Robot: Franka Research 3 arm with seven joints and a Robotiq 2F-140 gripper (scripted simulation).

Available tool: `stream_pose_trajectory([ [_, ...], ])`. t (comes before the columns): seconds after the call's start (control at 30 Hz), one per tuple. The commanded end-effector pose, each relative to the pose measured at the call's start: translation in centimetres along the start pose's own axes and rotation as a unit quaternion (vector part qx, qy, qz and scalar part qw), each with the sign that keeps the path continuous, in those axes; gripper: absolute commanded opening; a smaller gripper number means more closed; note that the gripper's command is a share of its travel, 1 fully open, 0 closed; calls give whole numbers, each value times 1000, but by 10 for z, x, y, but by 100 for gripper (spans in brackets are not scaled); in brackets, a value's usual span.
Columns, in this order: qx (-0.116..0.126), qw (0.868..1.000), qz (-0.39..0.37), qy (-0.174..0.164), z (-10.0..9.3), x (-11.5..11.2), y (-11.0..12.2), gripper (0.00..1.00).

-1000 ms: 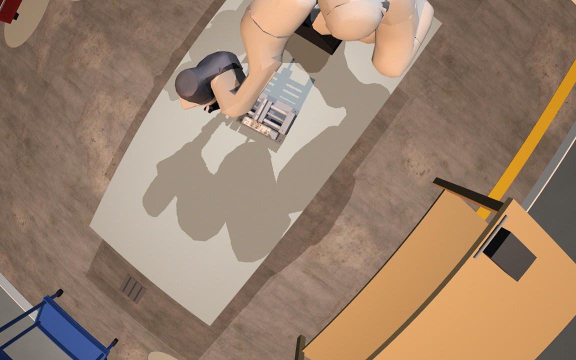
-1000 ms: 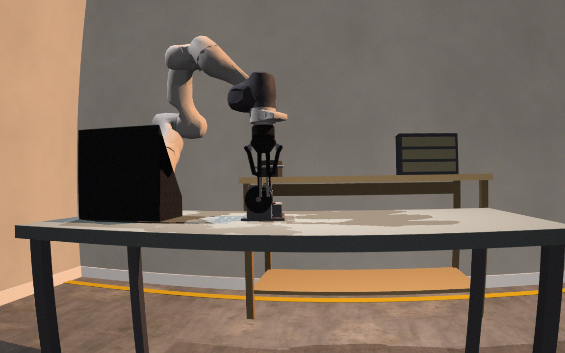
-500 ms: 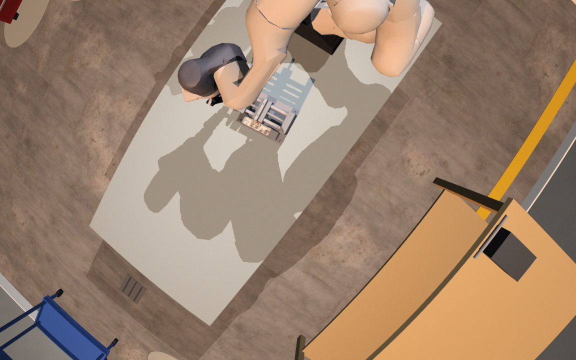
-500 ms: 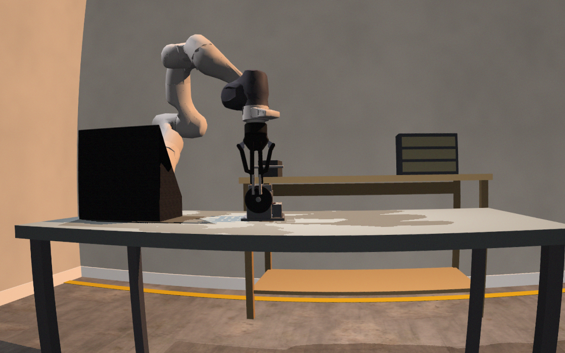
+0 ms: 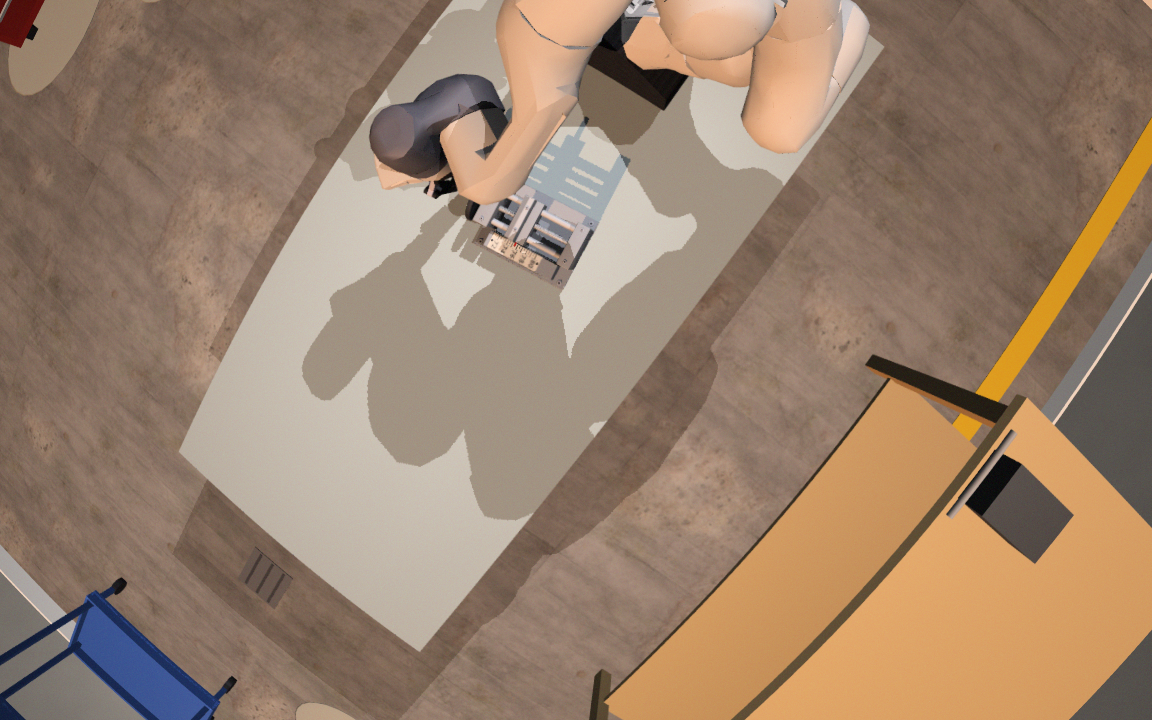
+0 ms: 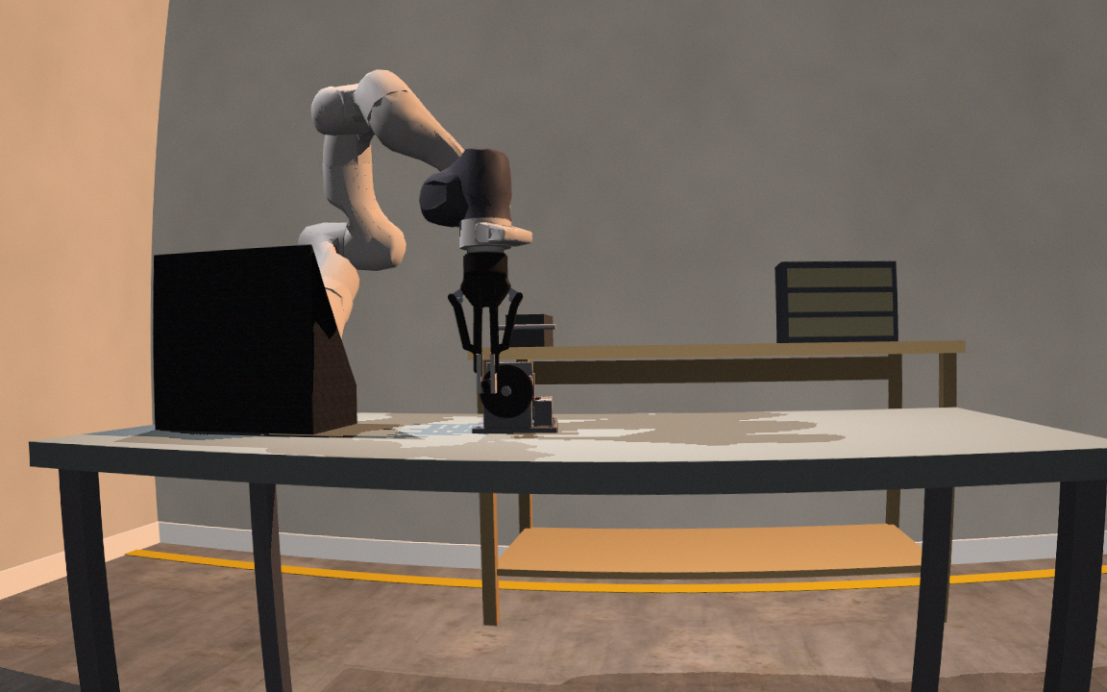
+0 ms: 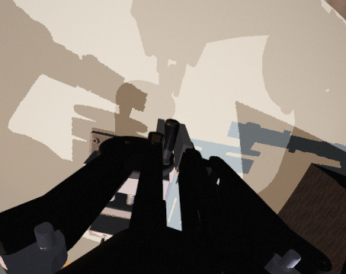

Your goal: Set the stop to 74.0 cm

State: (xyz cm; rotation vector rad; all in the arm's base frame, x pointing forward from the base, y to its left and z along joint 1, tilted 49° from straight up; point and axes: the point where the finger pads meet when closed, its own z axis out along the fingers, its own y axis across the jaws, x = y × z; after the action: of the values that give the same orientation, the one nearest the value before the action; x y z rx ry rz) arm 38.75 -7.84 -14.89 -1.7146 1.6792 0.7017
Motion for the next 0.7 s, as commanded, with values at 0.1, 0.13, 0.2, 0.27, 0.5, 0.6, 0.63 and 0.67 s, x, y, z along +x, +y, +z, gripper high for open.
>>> stream_pose_trajectory([
  [0.1, 0, 1000, -3, 1, 20, 0, 3, 4],
  [0.13, 0, 1000, -3, 1, 22, 0, 2, 4],
  [0.2, 0, 1000, -3, 1, 27, 0, 1, 4],
  [0.27, 0, 1000, -3, 1, 31, 0, -1, 4],
  [0.5, 0, 1000, -3, 1, 39, 0, -6, 4],
  [0.6, 0, 1000, -3, 1, 42, 0, -11, 4],
  [0.63, 0, 1000, -3, 1, 44, 0, -12, 4],
  [0.67, 0, 1000, -3, 1, 44, 0, -14, 4],
])
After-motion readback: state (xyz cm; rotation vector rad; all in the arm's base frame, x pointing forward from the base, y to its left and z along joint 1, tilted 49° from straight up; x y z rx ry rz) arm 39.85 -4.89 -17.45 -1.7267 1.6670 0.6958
